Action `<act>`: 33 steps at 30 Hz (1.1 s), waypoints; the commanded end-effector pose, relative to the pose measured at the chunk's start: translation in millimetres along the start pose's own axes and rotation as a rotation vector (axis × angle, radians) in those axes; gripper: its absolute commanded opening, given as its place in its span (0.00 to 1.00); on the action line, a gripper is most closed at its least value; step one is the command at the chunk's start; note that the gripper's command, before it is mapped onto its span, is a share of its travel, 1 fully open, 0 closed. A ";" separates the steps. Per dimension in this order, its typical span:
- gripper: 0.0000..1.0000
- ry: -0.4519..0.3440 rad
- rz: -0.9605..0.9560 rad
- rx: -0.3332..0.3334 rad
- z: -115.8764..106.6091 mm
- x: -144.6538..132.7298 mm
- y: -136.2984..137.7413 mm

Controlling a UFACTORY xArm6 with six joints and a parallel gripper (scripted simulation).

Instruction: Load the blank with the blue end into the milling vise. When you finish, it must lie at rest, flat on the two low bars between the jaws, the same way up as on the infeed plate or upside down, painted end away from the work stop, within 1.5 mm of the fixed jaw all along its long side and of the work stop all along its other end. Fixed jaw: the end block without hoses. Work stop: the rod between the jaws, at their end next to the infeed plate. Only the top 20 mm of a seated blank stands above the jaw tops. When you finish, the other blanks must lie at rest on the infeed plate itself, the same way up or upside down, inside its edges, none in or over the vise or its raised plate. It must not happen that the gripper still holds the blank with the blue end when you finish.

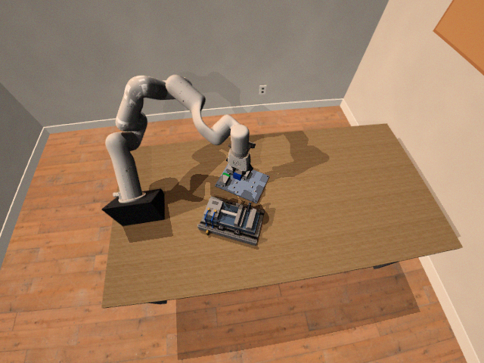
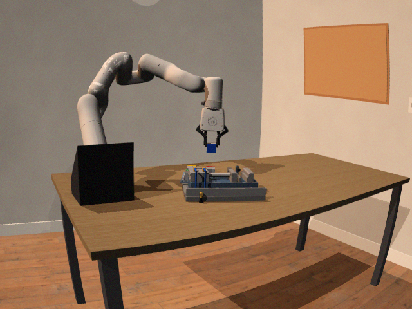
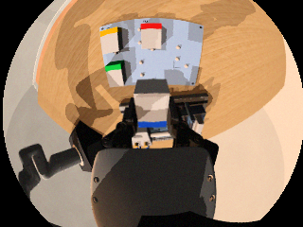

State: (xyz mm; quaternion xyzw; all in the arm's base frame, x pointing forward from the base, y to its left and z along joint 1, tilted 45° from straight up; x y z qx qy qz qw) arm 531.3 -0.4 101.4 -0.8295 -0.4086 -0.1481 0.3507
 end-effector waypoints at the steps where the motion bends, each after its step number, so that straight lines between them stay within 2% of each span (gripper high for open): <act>1: 0.00 0.002 -0.001 -0.004 -1.5 0.7 0.7; 7: 0.00 0.002 -0.001 -0.004 -1.5 0.7 0.7; 17: 0.00 0.001 -0.153 -0.004 -0.5 0.7 0.7; 24: 0.00 0.001 -0.153 -0.004 -0.5 0.7 0.7; 33: 0.00 0.001 -0.152 -0.004 1.0 -34.4 28.8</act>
Point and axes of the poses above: the point where the finger pads meet when closed, its own z axis out along the fingers, its own y axis across the jaws, x = y × z, the point moved 6 cm from there along -z, back along the fingers, and after that the axes turned 6 degrees about z, right-handed, at the moved point
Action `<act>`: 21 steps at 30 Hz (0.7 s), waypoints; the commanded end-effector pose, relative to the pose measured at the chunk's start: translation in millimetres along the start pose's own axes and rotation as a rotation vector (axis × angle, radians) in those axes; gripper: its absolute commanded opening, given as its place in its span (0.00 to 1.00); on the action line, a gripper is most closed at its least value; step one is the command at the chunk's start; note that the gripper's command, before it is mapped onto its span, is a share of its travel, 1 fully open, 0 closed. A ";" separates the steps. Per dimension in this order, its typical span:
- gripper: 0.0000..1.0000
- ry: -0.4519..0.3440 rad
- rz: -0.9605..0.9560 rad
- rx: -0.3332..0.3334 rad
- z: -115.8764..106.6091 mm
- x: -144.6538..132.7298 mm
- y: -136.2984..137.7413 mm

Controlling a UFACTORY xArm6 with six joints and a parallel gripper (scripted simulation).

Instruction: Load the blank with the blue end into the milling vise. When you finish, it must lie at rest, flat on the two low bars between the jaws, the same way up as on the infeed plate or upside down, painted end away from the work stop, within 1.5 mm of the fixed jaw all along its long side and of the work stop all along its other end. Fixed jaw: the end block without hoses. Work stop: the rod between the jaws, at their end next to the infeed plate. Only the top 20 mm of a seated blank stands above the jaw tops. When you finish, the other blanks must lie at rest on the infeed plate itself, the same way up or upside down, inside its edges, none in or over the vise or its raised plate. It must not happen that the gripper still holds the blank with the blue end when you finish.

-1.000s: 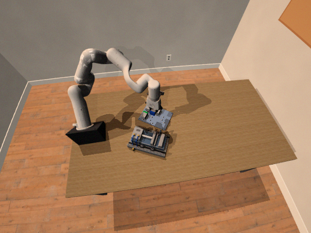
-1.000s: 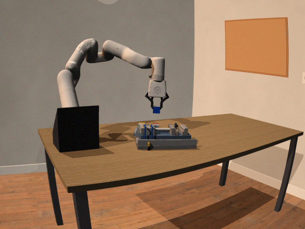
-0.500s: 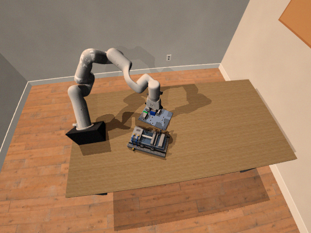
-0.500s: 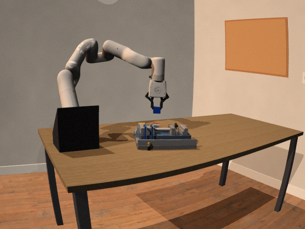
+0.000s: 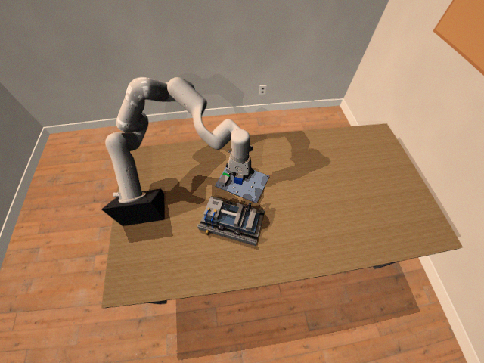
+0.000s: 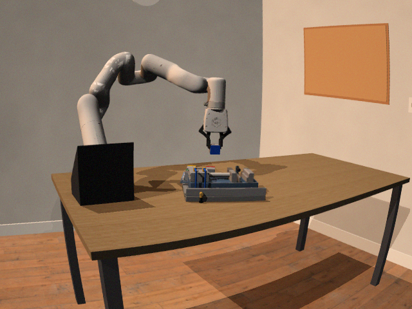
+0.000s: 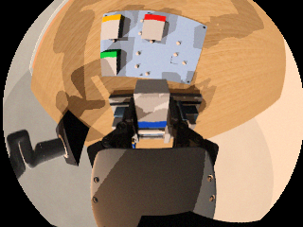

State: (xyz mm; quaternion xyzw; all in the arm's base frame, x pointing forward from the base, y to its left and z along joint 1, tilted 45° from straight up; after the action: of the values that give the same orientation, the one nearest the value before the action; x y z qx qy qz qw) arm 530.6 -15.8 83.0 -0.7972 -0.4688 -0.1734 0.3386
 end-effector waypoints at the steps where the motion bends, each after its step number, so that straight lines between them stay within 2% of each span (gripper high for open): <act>1: 0.00 0.001 -0.005 -0.004 -1.1 -21.6 14.5; 8: 0.00 0.001 -0.005 -0.004 -1.1 -21.6 14.5; 18: 0.00 0.001 -0.005 -0.004 0.8 -63.8 38.4; 21: 0.00 0.001 -0.005 -0.004 0.8 -63.8 38.4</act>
State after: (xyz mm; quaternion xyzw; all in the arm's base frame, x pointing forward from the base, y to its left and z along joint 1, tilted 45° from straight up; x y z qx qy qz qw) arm 529.3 -61.0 34.4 -0.7969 -0.4691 -0.1740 0.3385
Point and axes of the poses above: the point where the finger pads meet when closed, its own z axis out along the fingers, its own y axis across the jaws, x = y × z, the point moved 6 cm from there along -z, back along the fingers, and after that the axes turned 6 degrees about z, right-handed, at the moved point
